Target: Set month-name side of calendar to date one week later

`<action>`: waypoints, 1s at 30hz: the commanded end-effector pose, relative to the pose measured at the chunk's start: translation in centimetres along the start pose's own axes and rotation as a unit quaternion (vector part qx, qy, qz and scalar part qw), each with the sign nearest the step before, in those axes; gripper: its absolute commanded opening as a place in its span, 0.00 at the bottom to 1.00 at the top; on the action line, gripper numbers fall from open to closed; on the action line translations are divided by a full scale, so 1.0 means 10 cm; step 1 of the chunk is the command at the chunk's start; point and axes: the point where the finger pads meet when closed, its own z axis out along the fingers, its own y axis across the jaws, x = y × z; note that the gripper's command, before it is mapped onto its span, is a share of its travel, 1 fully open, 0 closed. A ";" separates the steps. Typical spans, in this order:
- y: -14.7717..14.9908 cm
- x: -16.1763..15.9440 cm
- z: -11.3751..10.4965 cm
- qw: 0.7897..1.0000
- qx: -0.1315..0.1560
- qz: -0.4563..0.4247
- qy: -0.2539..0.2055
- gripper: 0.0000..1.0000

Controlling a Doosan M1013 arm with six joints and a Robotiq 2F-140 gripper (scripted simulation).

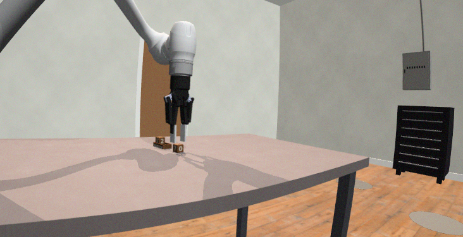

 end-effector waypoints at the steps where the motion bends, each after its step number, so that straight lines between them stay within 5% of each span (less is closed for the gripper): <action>1: 0.00 0.00 0.01 1.000 0.000 0.000 0.000 0.35; 30: 0.00 0.00 0.28 1.000 0.000 0.000 0.000 0.35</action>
